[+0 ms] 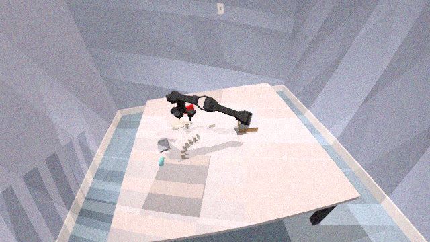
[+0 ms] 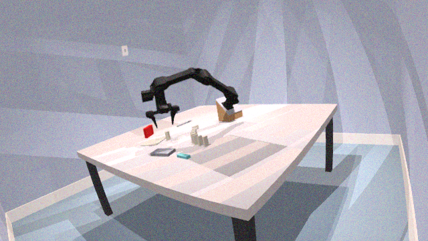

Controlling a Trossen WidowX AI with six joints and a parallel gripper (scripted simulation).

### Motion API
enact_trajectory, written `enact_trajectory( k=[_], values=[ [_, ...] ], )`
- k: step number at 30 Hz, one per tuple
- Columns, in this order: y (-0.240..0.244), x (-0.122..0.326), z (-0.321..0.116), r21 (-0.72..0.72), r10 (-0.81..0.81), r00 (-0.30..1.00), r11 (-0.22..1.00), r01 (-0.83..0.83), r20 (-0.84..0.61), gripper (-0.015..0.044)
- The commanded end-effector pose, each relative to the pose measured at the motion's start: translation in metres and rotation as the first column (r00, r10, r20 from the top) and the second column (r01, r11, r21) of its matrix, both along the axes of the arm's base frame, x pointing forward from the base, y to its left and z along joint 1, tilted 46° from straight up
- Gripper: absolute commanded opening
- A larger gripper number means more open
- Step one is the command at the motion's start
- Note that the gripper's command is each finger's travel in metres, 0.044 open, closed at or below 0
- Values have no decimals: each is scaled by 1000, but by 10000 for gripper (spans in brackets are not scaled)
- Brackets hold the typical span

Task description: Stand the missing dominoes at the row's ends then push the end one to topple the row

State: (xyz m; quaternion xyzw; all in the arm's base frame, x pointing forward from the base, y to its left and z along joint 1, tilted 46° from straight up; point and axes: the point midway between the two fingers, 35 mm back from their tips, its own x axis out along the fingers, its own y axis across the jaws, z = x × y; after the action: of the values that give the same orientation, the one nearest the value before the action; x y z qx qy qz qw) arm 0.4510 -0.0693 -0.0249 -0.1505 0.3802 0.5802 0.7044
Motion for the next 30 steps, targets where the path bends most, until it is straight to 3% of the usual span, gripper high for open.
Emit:
enact_trajectory(
  k=[1,17,30],
  values=[
    [24,-1,-19,10,5,1000,1000,-5,-9,440],
    [41,-2,-36,12,5,1000,1000,-5,-9,440],
    [41,-2,-36,12,5,1000,1000,-5,-9,107]
  ],
)
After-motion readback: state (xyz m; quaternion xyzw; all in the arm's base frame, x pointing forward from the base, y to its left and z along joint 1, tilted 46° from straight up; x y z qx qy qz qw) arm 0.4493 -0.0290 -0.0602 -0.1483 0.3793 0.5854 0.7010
